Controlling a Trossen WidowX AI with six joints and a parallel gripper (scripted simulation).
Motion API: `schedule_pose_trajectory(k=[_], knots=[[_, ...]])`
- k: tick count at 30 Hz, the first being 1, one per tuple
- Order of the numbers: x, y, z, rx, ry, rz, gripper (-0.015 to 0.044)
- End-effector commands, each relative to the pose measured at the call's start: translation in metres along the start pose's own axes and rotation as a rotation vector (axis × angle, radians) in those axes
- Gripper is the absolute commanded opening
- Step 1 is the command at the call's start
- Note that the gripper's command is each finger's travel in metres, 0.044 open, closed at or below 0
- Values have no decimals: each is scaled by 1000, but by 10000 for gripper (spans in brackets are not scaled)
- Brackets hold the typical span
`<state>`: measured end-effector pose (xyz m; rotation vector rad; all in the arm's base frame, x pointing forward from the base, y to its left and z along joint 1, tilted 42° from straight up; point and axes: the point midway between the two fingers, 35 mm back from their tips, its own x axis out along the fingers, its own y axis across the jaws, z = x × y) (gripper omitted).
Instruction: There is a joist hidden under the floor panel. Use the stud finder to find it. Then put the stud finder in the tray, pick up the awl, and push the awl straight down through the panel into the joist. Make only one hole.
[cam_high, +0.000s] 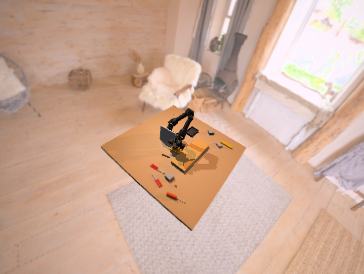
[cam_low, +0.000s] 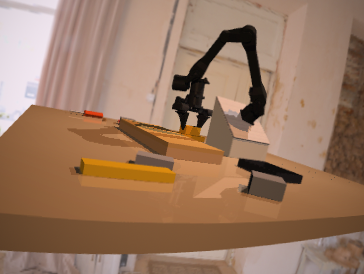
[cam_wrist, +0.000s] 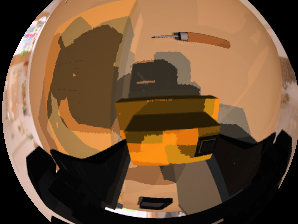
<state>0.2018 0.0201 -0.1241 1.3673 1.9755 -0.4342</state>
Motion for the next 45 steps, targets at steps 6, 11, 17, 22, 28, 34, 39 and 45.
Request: schedule_pose_trajectory(k=[6, 11, 17, 22, 28, 34, 39, 45], knots=[[15, 0, 0, 2, 4, 2, 0], [13, 0, 1, -1, 3, -4, 105], [13, 0, 1, -1, 3, -4, 263], [13, 0, 1, -1, 3, -4, 394], [5, 0, 1, -1, 2, -5, 440], [-7, 0, 1, -1, 2, -5, 440], [-16, 0, 1, -2, 2, -6, 440], [-61, -1, -4, 4, 6, -9, 440]])
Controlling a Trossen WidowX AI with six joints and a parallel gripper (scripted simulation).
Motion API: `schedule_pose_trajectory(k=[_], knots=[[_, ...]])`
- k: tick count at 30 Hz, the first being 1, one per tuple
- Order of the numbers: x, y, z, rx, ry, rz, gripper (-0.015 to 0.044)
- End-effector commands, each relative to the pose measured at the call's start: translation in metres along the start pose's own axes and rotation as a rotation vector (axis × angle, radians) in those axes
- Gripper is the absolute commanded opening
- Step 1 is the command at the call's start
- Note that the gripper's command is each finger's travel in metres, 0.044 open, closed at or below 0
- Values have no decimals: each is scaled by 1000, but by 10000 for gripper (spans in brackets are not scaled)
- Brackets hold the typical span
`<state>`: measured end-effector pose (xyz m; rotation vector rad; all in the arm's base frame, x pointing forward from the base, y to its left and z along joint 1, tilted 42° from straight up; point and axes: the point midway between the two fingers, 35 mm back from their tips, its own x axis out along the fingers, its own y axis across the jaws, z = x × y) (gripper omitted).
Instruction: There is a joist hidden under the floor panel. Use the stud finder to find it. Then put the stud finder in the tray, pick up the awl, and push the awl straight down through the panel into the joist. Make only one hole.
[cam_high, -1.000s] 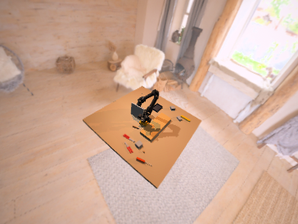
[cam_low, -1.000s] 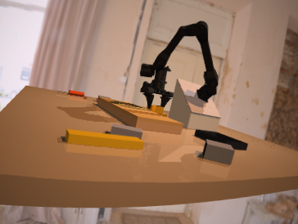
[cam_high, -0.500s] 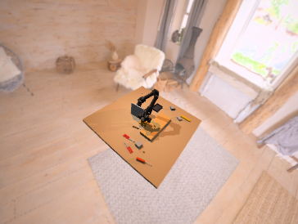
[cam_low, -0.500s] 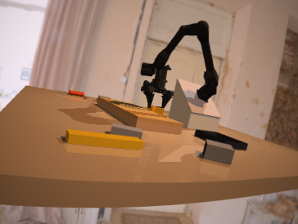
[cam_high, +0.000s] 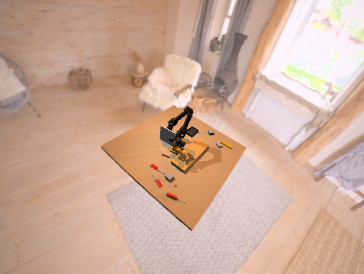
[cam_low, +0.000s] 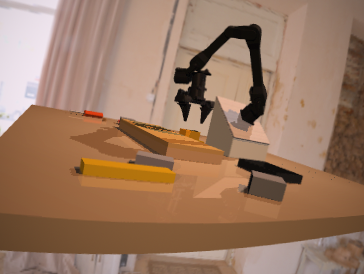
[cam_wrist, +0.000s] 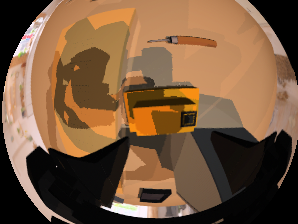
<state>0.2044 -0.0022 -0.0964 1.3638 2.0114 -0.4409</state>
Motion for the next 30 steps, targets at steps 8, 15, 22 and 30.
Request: schedule_pose_trajectory(k=[8, 15, 22, 30], knots=[[-27, 5, 6, 65, -52, 2, 440], [-27, 23, 22, 391, -197, -23, 440], [-11, 24, 21, 958, -243, -22, 440], [17, 3, 2, 1551, -264, -112, 440]])
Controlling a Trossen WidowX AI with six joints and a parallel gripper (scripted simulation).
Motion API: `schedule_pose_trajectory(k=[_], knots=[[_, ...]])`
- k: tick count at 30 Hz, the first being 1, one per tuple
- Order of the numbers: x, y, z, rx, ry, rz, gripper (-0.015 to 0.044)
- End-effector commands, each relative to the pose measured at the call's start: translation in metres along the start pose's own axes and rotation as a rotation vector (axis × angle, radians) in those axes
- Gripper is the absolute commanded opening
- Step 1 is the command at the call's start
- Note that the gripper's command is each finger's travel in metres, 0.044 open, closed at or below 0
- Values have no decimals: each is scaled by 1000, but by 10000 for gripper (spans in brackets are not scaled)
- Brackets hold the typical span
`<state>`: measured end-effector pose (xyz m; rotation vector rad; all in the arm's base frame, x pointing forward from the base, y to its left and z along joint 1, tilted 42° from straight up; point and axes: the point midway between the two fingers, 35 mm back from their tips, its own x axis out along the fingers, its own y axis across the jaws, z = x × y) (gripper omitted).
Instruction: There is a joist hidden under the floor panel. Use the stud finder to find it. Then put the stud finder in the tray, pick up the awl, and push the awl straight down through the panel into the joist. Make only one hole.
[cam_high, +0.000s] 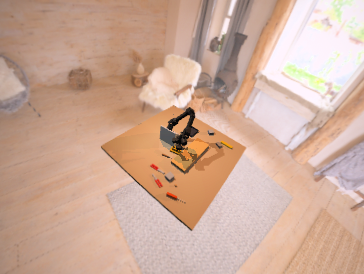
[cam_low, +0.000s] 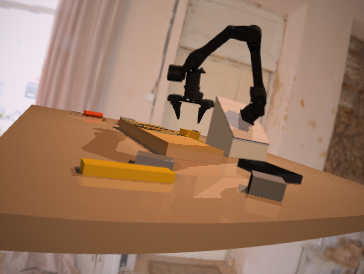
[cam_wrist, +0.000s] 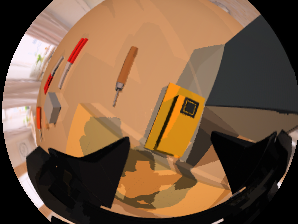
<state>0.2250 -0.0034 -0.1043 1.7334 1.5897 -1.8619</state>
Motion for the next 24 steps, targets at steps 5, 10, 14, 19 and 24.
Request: schedule_pose_trajectory(k=[5, 10, 14, 19, 24], knots=[[19, -19, 5, 414, -72, -71, 440], [19, -19, 5, 414, -72, -71, 440], [20, -18, 5, 414, -72, -71, 440], [27, -18, 3, 414, -72, -71, 440], [35, -17, 2, 413, -72, -71, 440]])
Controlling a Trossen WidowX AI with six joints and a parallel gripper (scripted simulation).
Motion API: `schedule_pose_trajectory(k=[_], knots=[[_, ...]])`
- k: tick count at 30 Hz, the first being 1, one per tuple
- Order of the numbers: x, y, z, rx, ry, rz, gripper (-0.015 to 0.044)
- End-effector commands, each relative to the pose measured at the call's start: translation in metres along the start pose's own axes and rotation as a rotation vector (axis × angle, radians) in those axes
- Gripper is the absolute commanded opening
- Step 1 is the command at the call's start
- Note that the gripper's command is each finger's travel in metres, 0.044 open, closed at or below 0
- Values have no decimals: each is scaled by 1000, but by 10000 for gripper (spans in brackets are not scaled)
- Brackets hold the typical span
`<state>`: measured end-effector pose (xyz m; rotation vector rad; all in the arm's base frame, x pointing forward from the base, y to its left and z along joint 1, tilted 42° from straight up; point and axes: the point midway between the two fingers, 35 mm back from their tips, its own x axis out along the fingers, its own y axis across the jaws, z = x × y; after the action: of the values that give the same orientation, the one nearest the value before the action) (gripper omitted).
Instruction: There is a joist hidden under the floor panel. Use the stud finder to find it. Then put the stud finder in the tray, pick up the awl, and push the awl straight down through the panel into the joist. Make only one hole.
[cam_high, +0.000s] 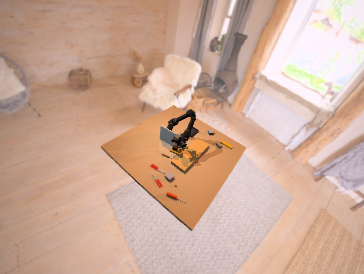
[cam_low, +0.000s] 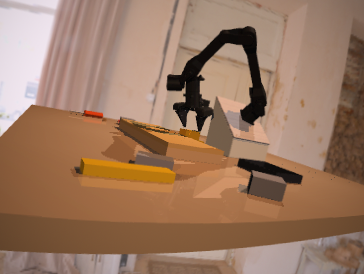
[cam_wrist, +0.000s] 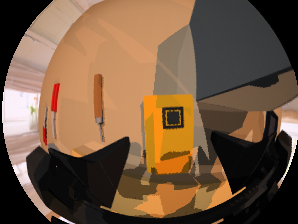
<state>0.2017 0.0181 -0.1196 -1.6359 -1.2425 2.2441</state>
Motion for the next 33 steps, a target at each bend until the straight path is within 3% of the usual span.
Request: schedule_pose_trajectory(k=[1, 23, 27, 33], knots=[[6, -1, -1, 3, 1, -3, 440], [37, -2, -9, 3, 2, -6, 440], [37, -2, -9, 3, 2, -6, 335], [37, -2, -9, 3, 2, -6, 295]])
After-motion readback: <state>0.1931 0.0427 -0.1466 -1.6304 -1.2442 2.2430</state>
